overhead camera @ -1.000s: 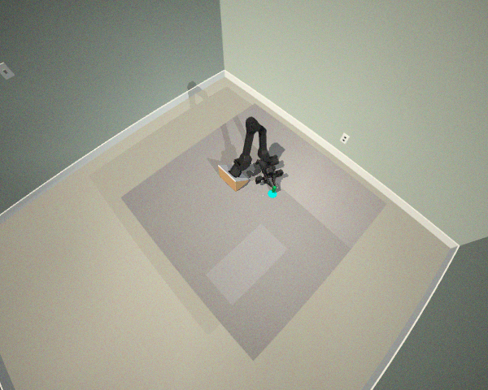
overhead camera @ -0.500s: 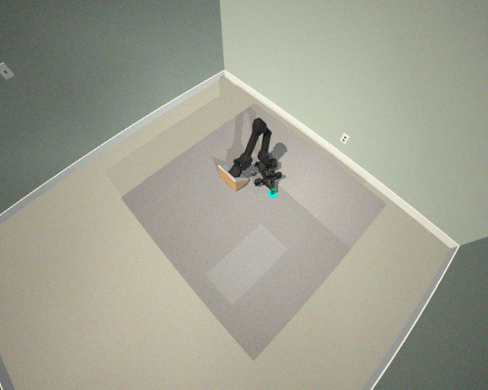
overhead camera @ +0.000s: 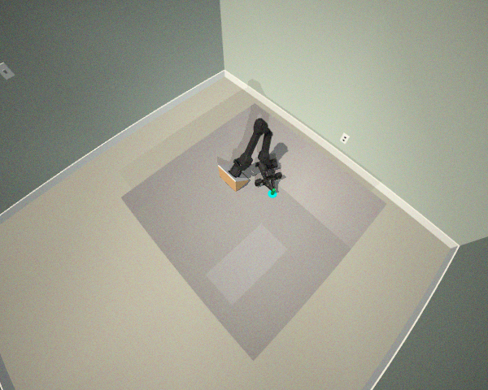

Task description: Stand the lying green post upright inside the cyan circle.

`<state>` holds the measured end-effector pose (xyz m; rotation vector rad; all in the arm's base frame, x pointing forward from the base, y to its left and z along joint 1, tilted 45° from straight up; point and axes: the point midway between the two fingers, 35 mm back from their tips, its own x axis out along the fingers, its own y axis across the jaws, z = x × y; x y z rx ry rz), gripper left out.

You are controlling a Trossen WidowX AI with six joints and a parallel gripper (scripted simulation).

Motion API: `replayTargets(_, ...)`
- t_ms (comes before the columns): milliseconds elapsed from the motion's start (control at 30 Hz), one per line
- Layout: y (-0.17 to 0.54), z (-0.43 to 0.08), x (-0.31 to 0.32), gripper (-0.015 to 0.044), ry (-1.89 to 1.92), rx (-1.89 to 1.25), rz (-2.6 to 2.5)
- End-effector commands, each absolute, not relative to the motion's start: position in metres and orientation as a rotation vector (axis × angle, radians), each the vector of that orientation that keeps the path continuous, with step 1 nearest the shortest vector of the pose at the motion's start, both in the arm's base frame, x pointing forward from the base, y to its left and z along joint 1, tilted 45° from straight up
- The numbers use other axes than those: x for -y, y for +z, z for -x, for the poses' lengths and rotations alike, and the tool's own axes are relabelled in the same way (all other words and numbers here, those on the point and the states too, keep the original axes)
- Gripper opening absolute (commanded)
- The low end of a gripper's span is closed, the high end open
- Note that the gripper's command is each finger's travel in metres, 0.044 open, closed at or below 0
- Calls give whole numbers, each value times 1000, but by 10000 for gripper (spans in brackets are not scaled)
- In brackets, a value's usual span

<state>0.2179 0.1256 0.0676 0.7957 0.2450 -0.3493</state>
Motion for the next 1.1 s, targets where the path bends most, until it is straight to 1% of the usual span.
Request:
replayTargets(0,69,-218,-126,154,-351,-237,-803)
replayTargets(300,69,-218,-126,390,-351,-237,-803)
replayTargets(333,69,-218,-126,400,-351,-237,-803)
replayTargets(1067,121,-219,-79,400,-355,-234,-811)
